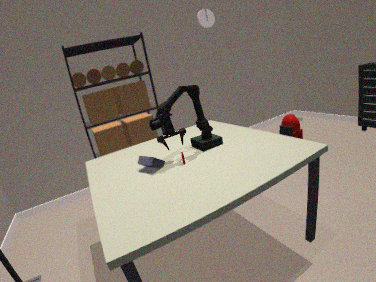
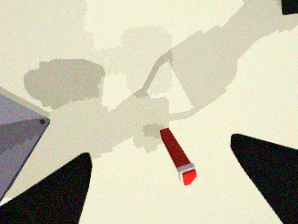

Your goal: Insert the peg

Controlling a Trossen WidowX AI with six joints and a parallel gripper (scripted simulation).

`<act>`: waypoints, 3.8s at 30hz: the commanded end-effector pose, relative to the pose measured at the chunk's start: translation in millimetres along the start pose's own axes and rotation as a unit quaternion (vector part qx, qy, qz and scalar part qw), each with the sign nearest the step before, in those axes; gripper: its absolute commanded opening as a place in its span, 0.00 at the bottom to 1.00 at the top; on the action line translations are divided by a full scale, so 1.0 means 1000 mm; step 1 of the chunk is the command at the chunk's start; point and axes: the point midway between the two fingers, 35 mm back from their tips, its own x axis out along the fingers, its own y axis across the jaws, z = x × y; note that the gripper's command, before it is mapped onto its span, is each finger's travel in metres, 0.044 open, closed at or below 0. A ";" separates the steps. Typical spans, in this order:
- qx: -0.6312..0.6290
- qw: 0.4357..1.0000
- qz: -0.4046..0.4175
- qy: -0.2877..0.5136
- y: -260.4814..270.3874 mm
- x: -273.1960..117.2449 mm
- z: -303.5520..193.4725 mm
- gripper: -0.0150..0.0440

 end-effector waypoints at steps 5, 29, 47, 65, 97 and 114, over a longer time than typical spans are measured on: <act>-0.021 0.999 0.017 -0.019 -0.010 0.003 -0.018 1.00; -0.064 0.995 0.055 -0.046 -0.032 0.013 -0.056 1.00; -0.064 0.995 0.055 -0.046 -0.027 0.042 -0.054 1.00; -0.064 0.995 0.054 -0.046 -0.025 0.069 -0.050 1.00; -0.067 0.995 0.056 -0.042 -0.024 0.065 -0.053 0.25; -0.065 0.995 0.055 -0.045 -0.032 -0.003 -0.060 0.25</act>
